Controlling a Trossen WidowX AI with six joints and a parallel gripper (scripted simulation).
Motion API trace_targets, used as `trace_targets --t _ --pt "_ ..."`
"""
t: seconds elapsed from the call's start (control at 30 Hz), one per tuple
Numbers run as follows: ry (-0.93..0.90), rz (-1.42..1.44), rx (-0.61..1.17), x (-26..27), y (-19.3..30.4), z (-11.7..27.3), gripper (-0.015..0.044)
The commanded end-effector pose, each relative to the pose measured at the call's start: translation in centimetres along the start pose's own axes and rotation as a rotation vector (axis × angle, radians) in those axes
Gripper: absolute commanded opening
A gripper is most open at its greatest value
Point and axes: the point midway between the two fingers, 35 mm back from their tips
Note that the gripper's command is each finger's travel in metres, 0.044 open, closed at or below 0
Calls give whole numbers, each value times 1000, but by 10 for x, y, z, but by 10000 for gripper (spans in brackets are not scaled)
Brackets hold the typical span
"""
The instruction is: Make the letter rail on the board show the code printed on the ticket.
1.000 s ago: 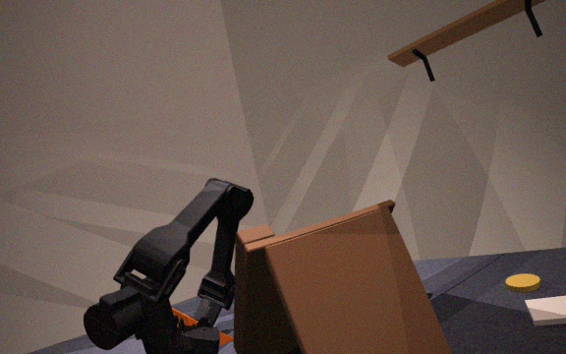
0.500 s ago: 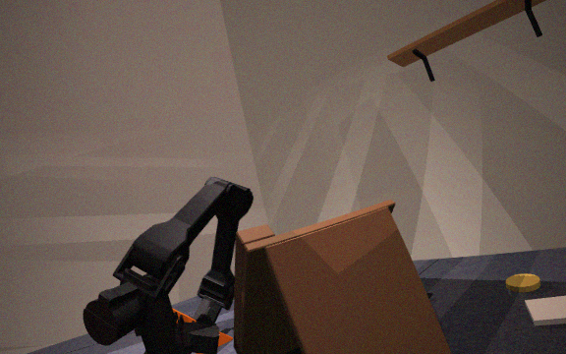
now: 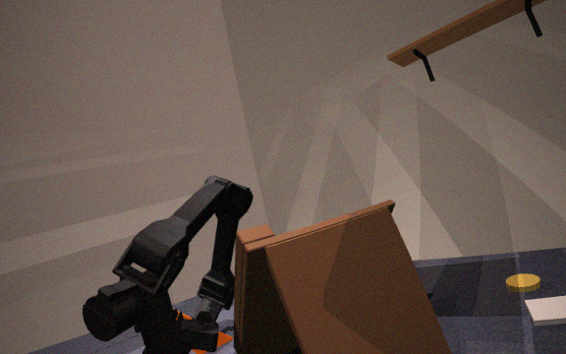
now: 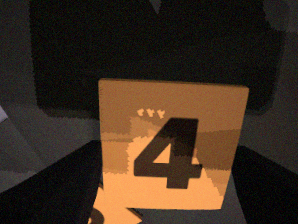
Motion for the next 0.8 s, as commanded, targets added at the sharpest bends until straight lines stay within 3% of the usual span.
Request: trace_targets --t 0.0,0.2,0.77 --pt "4 7 6 -1 0 3 0" --pt "8 -5 -3 -1 0 4 0" --pt "261 -196 47 -26 -4 70 0"
Point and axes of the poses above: the point midway between the two fingers, 35 mm back from their tips, its own z axis back along the fingers, its own x axis across the jaws, y = z × x, and after that the axes turned 7 degrees about -z, right-handed
